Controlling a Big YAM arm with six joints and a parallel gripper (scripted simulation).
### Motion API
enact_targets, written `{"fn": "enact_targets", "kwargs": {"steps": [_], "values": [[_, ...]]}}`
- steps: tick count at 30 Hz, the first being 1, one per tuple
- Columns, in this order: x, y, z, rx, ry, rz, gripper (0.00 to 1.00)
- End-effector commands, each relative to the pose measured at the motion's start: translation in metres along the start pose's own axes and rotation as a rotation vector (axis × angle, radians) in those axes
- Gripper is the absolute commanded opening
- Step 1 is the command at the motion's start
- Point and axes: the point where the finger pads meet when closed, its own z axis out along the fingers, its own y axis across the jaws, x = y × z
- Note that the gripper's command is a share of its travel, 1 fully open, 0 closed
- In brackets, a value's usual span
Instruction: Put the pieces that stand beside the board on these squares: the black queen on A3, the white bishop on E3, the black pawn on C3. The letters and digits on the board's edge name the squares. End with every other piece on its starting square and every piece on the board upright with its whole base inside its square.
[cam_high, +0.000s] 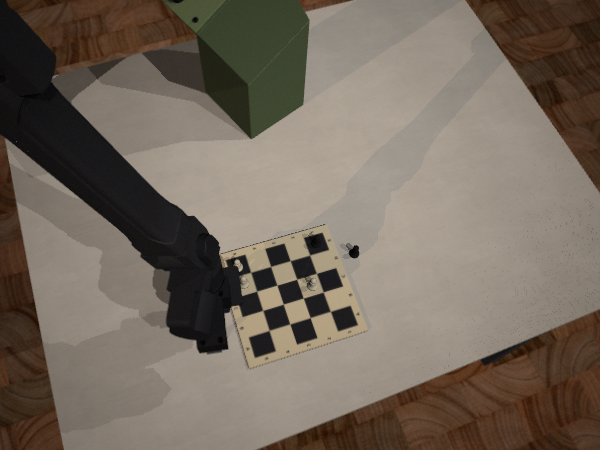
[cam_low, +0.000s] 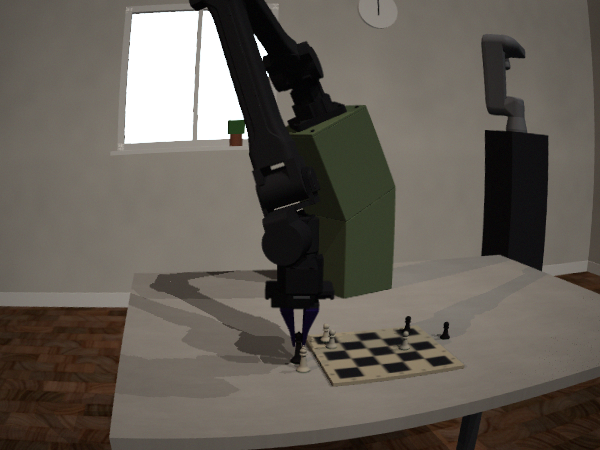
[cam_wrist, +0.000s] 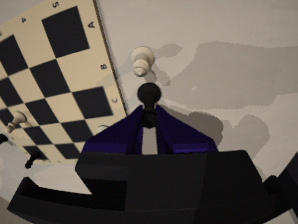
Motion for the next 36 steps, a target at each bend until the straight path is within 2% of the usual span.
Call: {"fn": "enact_targets", "kwargs": {"steps": [1, 5, 7, 14, 18, 20, 22, 36], "values": [[-0.005, 0.002, -0.014, -0.003, -0.010, -0.001, 0.00], [-0.006, 0.005, -0.036, -0.002, -0.012, -0.005, 0.00], [-0.006, 0.005, -0.036, -0.002, -0.012, -0.005, 0.00], [-0.005, 0.005, -0.087, -0.002, -0.013, -0.004, 0.00], [-0.005, 0.005, -0.104, -0.002, -0.013, -0.004, 0.00], [-0.004, 0.000, -0.106, -0.001, -0.010, 0.005, 0.00], [0.010, 0.000, -0.091, -0.003, 0.029, 0.009, 0.00], [0.003, 0.000, -0.092, -0.003, 0.014, 0.009, 0.00]]}}
